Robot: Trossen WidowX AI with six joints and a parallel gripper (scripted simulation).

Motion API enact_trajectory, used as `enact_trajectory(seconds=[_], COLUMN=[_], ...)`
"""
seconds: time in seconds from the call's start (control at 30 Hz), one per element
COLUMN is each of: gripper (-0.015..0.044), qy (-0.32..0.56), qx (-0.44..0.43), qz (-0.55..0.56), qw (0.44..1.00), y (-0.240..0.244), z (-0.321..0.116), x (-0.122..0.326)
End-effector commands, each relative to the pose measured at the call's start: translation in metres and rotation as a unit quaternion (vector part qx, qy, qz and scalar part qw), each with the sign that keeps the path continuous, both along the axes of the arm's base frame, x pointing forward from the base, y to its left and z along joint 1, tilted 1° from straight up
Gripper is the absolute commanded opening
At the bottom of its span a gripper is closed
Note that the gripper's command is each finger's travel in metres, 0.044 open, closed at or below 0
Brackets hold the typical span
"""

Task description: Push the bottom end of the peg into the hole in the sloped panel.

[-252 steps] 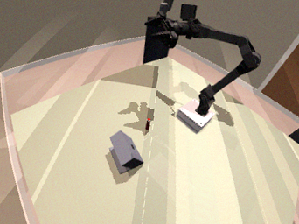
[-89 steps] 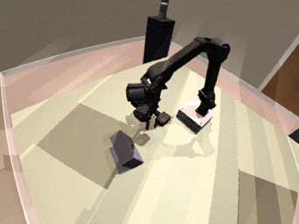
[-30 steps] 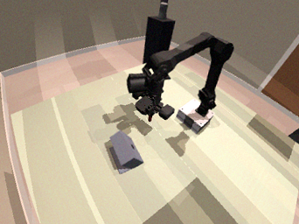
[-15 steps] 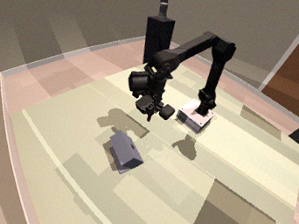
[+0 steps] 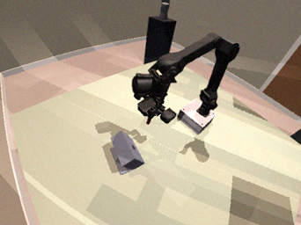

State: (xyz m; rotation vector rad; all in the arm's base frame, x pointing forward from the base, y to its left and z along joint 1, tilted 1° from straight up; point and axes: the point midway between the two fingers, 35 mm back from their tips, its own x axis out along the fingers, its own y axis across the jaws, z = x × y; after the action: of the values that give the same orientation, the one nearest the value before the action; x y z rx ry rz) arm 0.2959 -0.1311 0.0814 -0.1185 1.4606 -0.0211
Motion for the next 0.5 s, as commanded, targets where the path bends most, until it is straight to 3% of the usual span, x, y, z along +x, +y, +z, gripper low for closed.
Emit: enact_trajectory(seconds=[0.0,0.47], gripper=[0.0000,0.0000], qy=[-0.007,-0.039], qx=[-0.006,-0.021], qz=[-0.003,-0.011], qw=[1.000,0.999], y=[0.0017,0.0064], z=[-0.0011,-0.0059], x=[-0.0006,0.0045])
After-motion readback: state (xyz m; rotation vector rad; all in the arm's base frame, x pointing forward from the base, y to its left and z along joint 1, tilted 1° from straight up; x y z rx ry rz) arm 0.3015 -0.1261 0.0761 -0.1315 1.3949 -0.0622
